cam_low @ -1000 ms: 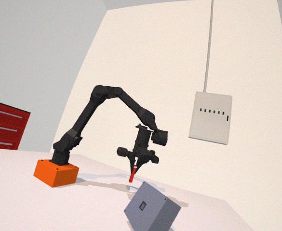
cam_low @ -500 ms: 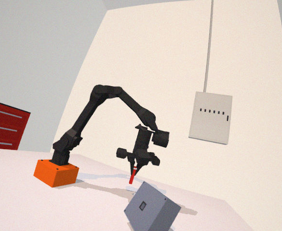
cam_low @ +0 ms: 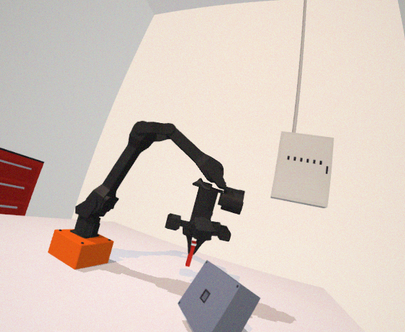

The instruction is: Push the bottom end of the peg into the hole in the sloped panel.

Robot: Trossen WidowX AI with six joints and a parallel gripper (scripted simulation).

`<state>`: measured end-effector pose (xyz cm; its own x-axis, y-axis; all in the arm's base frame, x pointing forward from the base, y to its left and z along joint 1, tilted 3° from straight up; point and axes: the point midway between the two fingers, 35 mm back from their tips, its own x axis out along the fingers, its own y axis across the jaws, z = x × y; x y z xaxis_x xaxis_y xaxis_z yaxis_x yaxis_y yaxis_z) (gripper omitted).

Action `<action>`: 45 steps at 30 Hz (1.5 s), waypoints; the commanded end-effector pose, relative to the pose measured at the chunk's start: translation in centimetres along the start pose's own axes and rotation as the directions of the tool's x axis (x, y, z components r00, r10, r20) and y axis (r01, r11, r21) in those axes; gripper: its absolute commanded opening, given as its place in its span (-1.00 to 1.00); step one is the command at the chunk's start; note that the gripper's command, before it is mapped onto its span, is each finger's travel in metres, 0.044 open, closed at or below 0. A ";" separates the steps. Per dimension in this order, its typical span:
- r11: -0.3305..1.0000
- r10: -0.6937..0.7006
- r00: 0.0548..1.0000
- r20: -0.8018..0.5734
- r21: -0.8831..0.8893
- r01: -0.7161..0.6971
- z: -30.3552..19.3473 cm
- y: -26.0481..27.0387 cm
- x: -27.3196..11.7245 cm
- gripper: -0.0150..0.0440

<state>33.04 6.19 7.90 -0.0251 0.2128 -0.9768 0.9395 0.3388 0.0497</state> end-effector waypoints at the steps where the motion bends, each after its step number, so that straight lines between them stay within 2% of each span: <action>1: 1.000 0.008 1.000 -0.019 0.028 -0.008 0.4 0.0 0.0 -0.49; 45: 0.963 0.123 0.978 -0.167 0.257 -0.077 5.3 -0.9 -0.7 -0.49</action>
<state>33.94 1.26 7.49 0.0263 0.3881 -0.9212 0.9927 0.0986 0.0699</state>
